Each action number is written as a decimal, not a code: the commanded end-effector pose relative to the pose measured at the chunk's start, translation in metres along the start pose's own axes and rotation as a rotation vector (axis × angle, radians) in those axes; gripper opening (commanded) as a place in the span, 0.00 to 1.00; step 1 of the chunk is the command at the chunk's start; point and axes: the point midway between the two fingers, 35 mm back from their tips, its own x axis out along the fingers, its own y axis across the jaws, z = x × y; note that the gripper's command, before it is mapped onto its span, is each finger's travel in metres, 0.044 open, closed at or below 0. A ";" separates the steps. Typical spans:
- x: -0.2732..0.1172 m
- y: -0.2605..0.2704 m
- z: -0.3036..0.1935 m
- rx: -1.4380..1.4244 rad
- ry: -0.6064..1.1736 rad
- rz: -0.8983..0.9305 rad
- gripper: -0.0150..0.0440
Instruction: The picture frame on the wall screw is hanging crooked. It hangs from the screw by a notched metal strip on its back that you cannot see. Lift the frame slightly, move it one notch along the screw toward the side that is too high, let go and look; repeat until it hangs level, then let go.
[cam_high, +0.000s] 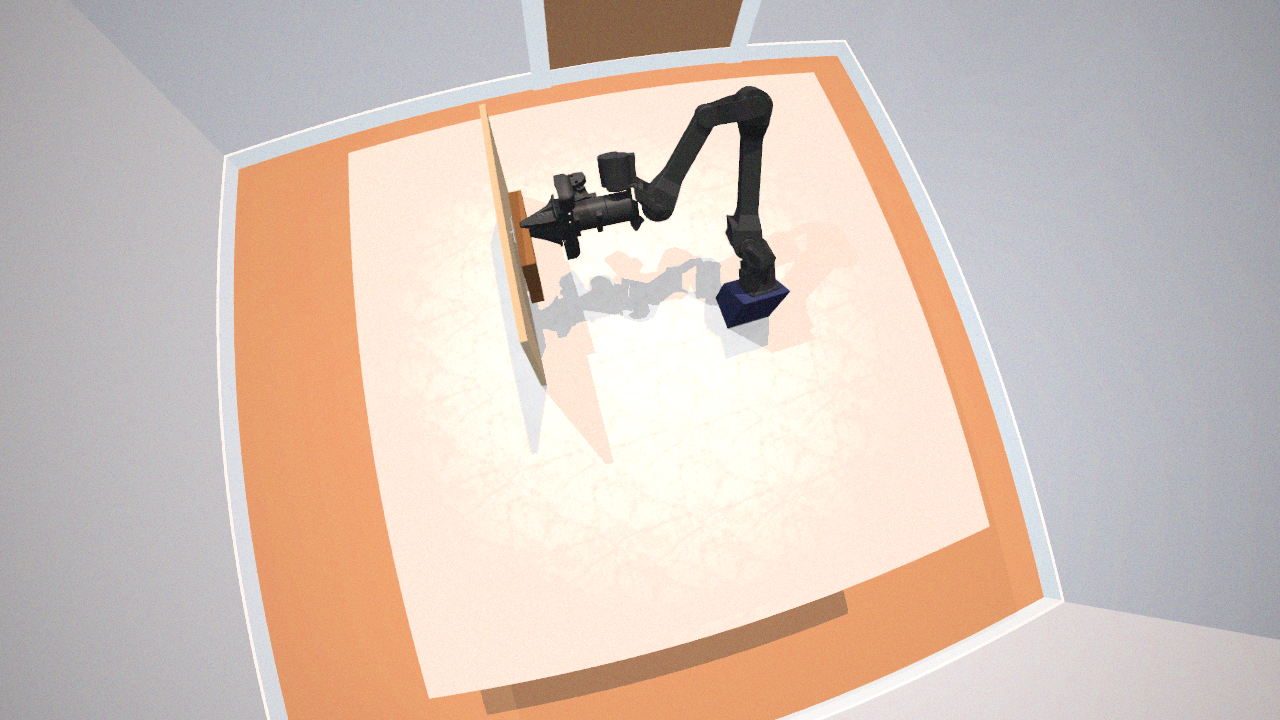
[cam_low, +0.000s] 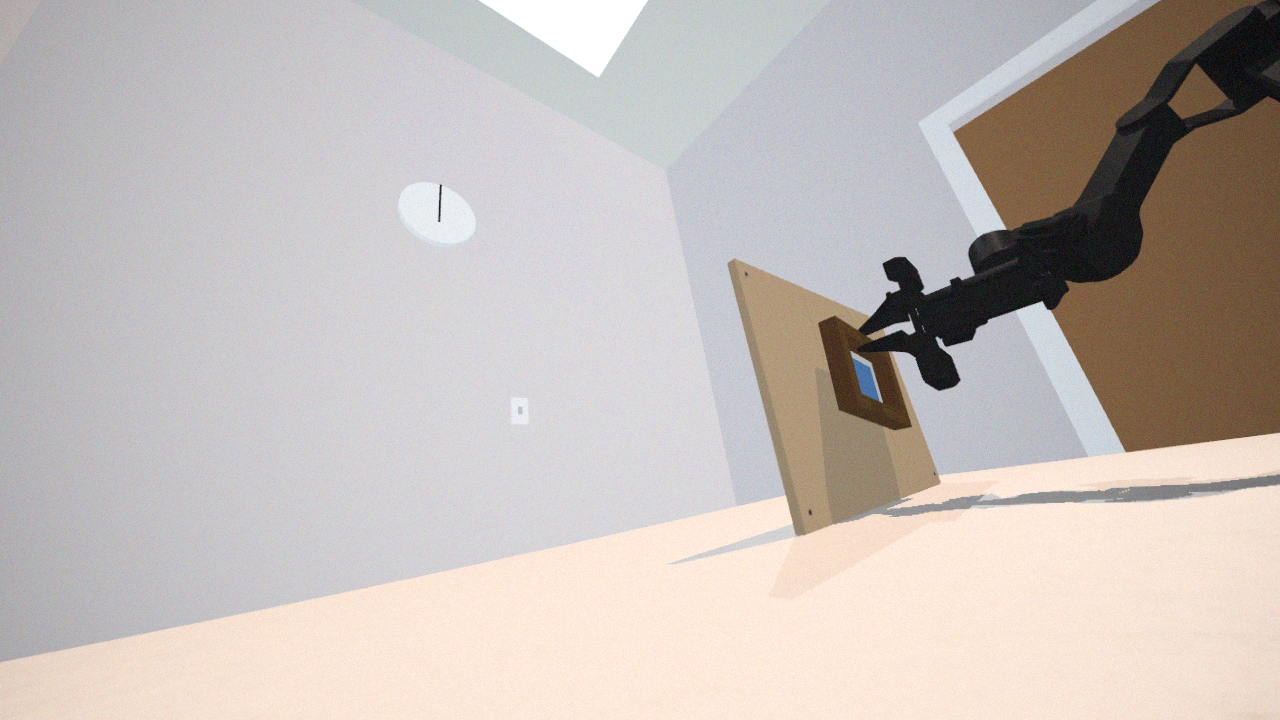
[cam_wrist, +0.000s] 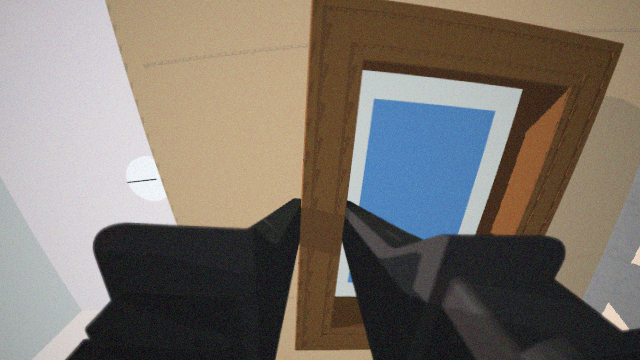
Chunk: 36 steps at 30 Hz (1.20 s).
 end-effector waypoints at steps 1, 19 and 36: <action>0.000 0.000 0.000 -0.017 -0.002 -0.001 0.25; 0.000 0.000 0.000 -0.101 -0.002 -0.001 0.25; 0.000 0.000 0.000 -0.164 0.000 0.000 0.48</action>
